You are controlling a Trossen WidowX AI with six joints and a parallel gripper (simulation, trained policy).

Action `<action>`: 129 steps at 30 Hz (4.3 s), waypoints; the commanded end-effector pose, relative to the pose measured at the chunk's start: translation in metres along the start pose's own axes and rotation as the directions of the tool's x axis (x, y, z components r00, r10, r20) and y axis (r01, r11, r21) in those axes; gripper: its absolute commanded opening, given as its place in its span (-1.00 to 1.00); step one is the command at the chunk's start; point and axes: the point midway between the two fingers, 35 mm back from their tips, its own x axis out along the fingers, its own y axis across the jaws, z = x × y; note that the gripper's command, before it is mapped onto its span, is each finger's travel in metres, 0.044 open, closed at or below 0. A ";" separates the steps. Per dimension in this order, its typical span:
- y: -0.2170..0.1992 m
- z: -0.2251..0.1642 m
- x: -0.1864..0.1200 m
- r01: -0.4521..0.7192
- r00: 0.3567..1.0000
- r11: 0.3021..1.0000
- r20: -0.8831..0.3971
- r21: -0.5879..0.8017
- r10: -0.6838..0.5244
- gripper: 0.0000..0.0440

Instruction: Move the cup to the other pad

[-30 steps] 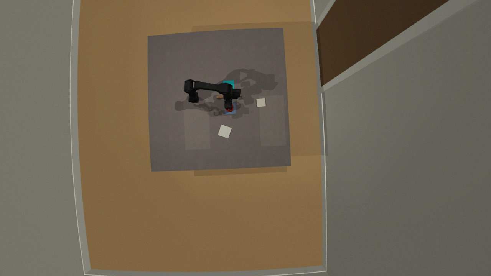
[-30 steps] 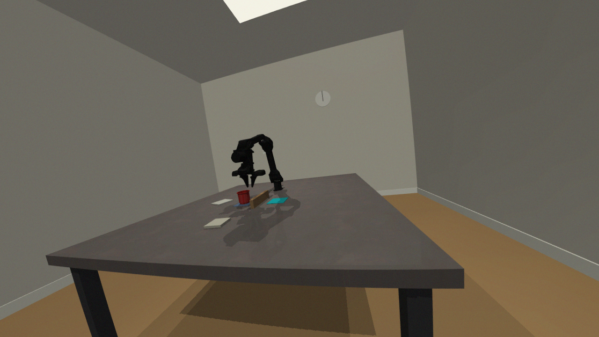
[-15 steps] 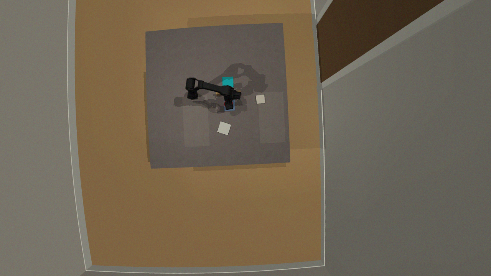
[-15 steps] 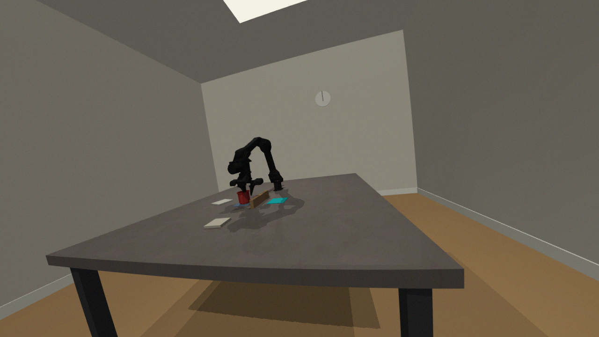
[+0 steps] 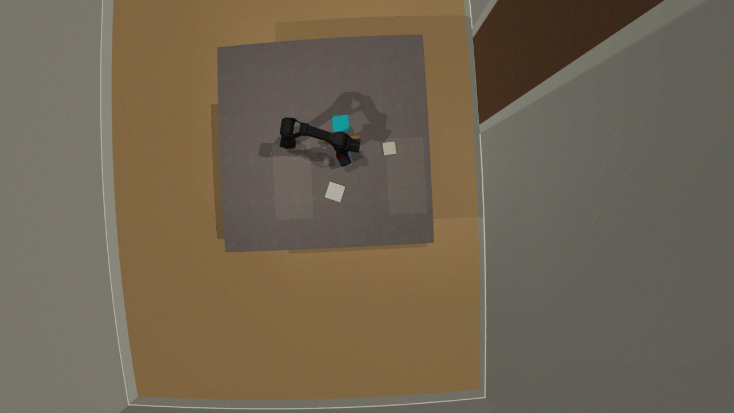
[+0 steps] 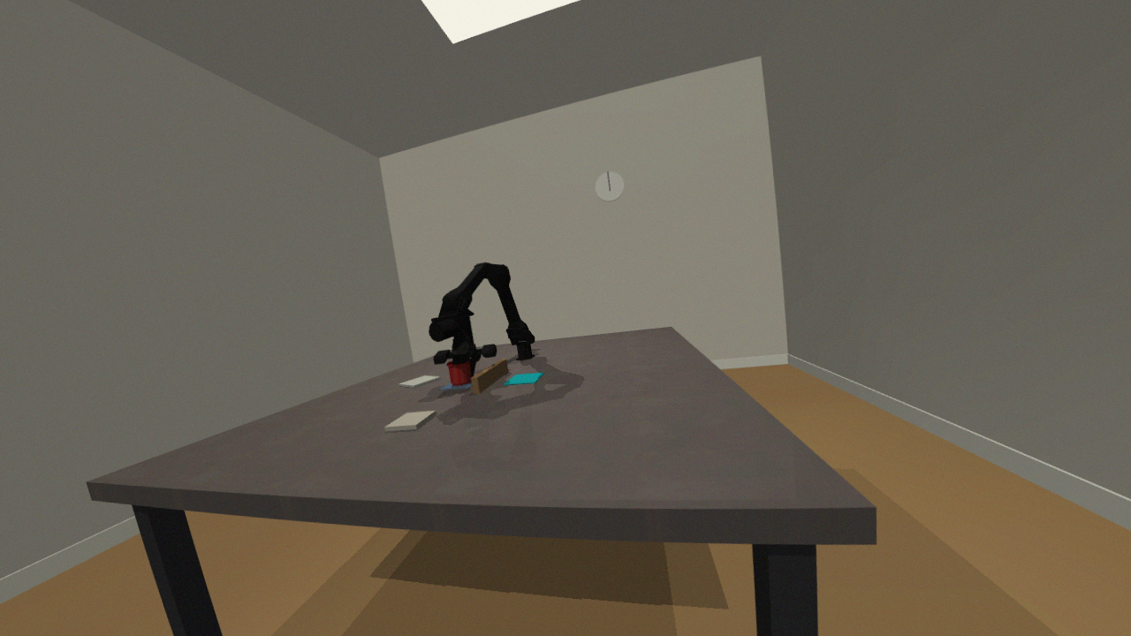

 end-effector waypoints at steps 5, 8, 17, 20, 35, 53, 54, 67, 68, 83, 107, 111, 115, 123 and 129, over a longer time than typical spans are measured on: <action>-0.001 0.001 -0.005 -0.012 1.000 0.994 0.002 -0.112 0.012 -1.00; -0.001 0.002 -0.012 -0.009 1.000 0.989 0.008 -0.146 0.010 -1.00; 0.001 0.010 -0.036 0.007 0.999 0.977 0.040 -0.214 0.002 -1.00; 0.003 0.013 -0.045 0.015 0.999 0.973 0.053 -0.231 -0.003 -1.00; 0.023 0.035 -0.080 0.060 0.992 0.952 0.120 -0.299 -0.025 -1.00; 0.076 0.070 -0.103 0.116 0.975 0.920 0.218 -0.374 -0.035 -1.00; 0.080 0.072 -0.103 0.119 0.974 0.918 0.222 -0.378 -0.034 -1.00; 0.127 0.090 -0.103 0.137 0.964 0.896 0.265 -0.423 -0.022 -1.00; 0.131 0.091 -0.102 0.137 0.964 0.894 0.267 -0.426 -0.021 -1.00; 0.178 0.092 -0.077 0.135 0.964 0.881 0.265 -0.454 -0.011 -1.00; 0.196 0.065 -0.020 0.122 0.974 0.905 0.223 -0.408 -0.031 -0.90; 0.196 0.067 -0.025 0.124 0.968 0.908 0.249 -0.399 -0.023 -0.76; 0.195 0.070 -0.032 0.124 0.960 0.915 0.279 -0.385 -0.013 -0.59; 0.197 0.066 -0.046 0.110 0.945 0.919 0.326 -0.379 0.022 -0.37; 0.197 0.060 -0.056 0.101 0.934 0.921 0.355 -0.377 0.043 -0.27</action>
